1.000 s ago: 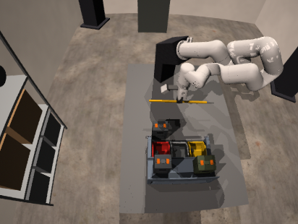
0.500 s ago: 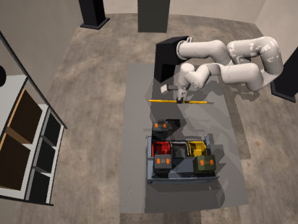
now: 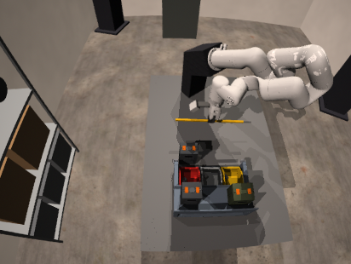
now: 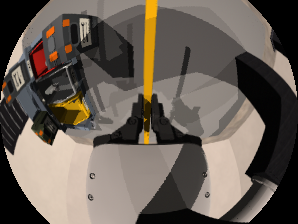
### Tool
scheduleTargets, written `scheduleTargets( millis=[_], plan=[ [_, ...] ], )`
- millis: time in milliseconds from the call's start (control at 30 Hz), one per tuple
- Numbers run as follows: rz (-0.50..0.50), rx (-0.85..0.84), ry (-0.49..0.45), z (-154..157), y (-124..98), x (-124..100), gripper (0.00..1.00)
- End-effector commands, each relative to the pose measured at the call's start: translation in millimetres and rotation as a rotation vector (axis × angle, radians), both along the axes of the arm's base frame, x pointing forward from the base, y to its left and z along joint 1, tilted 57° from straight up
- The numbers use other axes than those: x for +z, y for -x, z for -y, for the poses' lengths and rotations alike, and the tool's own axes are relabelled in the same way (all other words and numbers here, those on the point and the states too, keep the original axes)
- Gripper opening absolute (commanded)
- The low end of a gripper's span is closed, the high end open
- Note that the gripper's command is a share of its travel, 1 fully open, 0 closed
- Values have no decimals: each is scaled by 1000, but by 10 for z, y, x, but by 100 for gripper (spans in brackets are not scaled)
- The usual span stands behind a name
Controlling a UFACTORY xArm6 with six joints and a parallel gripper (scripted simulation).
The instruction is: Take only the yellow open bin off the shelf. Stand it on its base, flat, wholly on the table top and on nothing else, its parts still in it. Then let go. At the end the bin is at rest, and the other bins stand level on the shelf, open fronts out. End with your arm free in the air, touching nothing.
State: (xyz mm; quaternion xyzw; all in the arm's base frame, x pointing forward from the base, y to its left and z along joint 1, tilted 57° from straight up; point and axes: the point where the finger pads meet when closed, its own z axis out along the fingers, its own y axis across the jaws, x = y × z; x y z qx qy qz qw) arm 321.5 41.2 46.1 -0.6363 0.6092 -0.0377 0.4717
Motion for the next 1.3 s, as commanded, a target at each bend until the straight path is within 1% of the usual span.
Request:
scheduleTargets(
  millis=[0,367,533,933,1100,1267],
  plan=[
    [0,-1,0,-68,-82,-73,0],
    [0,-1,0,-68,-82,-73,0],
    [0,-1,0,-177,-207,-180,0],
    [0,-1,0,-177,-207,-180,0],
    [0,-1,0,-286,-332,-288,0],
    [0,-1,0,-286,-332,-288,0]
  ],
)
